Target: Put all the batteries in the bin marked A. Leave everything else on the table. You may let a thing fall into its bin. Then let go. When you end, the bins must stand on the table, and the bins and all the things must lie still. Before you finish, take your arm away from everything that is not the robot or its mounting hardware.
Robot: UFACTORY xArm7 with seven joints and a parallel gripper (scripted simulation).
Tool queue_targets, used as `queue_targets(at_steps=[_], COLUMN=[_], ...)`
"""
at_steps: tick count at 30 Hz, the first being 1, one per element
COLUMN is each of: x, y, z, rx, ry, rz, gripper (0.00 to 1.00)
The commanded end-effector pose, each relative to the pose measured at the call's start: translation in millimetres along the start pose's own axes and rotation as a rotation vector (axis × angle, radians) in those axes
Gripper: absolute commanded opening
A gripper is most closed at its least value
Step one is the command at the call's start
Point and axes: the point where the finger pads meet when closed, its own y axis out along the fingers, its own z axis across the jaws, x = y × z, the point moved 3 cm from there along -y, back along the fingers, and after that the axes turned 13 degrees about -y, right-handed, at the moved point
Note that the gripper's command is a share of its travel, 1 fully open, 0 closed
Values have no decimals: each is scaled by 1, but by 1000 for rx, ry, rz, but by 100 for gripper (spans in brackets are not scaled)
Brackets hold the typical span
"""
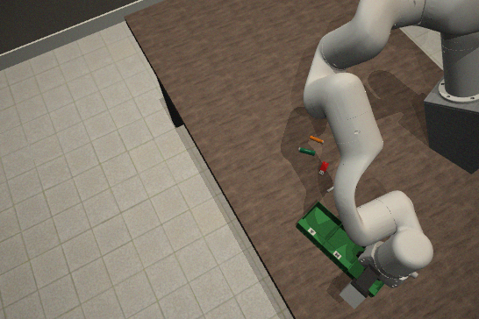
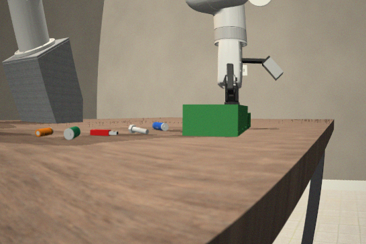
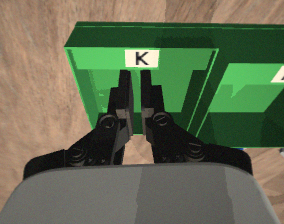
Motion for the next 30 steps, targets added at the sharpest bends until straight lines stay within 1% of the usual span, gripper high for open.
queue_targets(at_steps=[1, 11, 30], x=[-2, -2, -2], y=[-2, -2, -25], z=[-1, -1, -1], rx=[-1, -1, -1], ry=[0, 0, 0], rz=[4, 4, 4], gripper=[7, 7, 7])
